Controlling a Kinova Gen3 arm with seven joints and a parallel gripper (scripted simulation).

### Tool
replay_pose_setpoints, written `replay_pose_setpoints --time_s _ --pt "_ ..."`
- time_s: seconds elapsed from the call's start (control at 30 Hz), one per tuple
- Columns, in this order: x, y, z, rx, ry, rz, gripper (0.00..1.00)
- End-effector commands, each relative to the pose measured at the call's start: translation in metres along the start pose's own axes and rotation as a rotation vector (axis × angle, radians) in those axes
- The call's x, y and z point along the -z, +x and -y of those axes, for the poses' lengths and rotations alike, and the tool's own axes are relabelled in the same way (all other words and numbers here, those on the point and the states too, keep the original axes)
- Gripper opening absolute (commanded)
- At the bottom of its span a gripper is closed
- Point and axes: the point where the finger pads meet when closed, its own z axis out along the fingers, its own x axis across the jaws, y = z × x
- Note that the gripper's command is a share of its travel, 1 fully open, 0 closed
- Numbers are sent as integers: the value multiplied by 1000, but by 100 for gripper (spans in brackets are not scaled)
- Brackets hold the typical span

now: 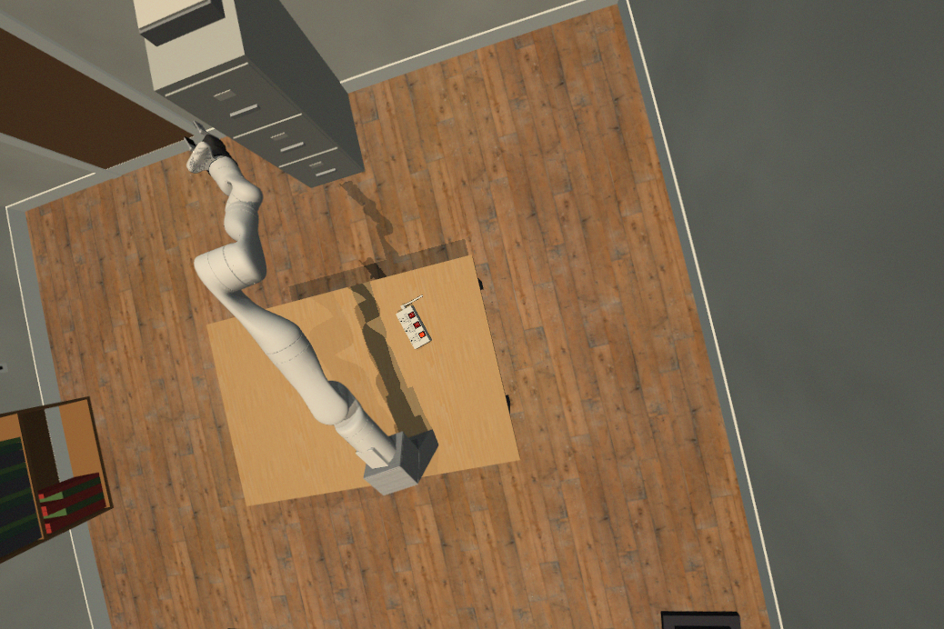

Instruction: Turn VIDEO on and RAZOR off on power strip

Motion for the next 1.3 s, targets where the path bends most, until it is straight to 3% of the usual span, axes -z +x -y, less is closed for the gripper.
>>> replay_pose_setpoints --time_s 0.0,0.53,0.57,1.27 --pt "0 0 1 1 2 0 100" --pt "0 0 1 1 2 0 100" --pt "0 0 1 1 2 0 0" --pt "0 0 1 1 2 0 0"
